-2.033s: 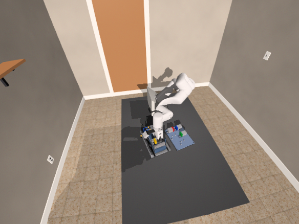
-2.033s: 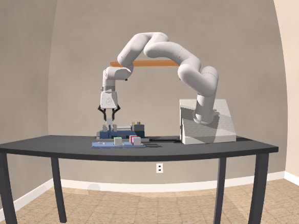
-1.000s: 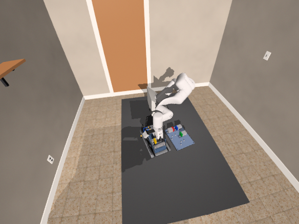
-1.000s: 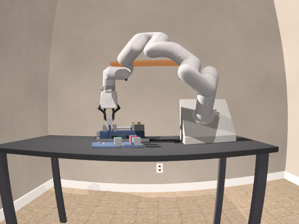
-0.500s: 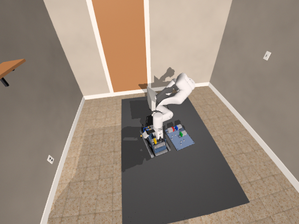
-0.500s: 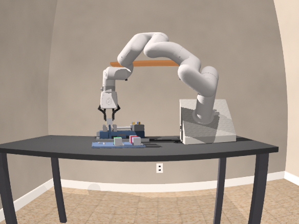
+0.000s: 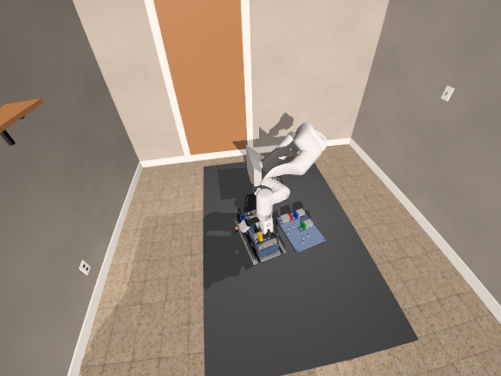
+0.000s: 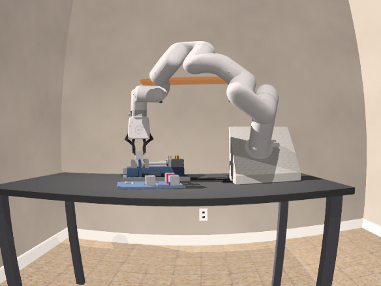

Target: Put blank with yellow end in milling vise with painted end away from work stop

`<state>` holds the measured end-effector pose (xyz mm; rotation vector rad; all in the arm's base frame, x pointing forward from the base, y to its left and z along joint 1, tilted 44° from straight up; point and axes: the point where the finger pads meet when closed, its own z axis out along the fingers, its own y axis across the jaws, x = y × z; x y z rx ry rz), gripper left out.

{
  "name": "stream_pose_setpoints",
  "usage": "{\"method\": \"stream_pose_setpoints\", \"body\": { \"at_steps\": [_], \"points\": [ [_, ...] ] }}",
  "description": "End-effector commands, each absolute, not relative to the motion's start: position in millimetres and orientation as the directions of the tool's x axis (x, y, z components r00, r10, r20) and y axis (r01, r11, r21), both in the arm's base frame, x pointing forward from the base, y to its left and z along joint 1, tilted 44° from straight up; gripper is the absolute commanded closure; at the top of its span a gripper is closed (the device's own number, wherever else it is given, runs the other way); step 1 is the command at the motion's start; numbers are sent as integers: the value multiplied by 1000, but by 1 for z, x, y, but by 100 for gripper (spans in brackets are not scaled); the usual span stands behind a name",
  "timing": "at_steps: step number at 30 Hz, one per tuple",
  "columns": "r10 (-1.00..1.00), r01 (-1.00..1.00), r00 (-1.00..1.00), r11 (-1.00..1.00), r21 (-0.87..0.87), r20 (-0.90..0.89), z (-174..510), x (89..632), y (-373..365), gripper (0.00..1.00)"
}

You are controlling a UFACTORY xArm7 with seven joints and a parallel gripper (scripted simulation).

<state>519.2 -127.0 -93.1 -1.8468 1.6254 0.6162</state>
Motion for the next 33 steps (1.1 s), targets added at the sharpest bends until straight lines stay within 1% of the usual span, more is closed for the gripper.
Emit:
{"method": "stream_pose_setpoints", "body": {
  "at_steps": [1, 33],
  "points": [
    [-715, -989, 144, -71, -133, -684, -92, 520, -130, 100],
    [-715, -989, 144, -71, -133, -684, -94, 520, -128, 100]
  ]
}}
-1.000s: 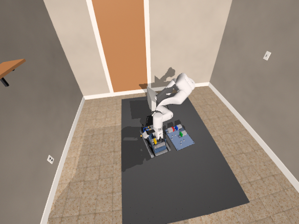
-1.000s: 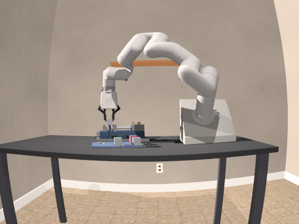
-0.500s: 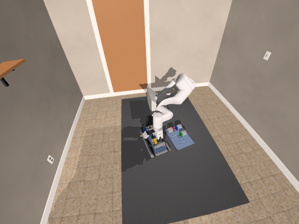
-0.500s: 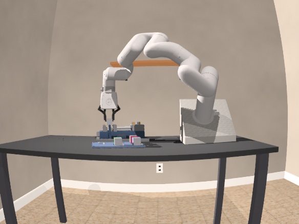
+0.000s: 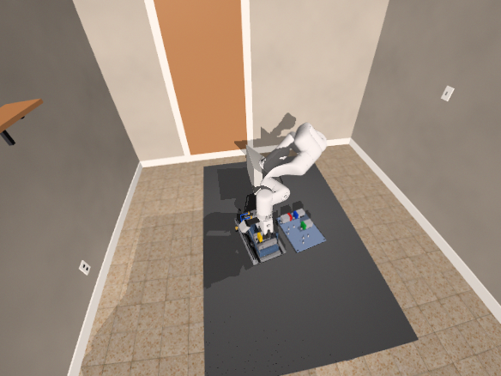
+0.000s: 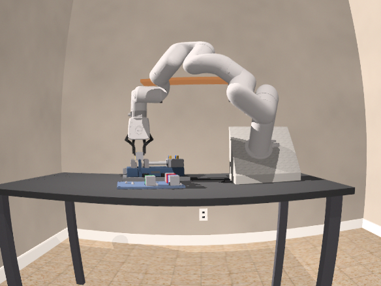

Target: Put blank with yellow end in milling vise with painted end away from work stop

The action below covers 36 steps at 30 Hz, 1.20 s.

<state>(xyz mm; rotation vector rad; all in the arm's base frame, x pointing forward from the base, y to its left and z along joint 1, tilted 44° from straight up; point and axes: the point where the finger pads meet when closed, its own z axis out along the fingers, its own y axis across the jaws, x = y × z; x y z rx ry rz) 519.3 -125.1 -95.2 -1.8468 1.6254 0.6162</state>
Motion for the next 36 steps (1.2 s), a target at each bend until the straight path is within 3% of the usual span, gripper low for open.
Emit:
{"method": "stream_pose_setpoints", "body": {
  "at_steps": [1, 36],
  "points": [
    [-715, -989, 144, -71, -133, -684, -94, 520, -128, 100],
    [-715, -989, 144, -71, -133, -684, -97, 520, -125, 100]
  ]
}}
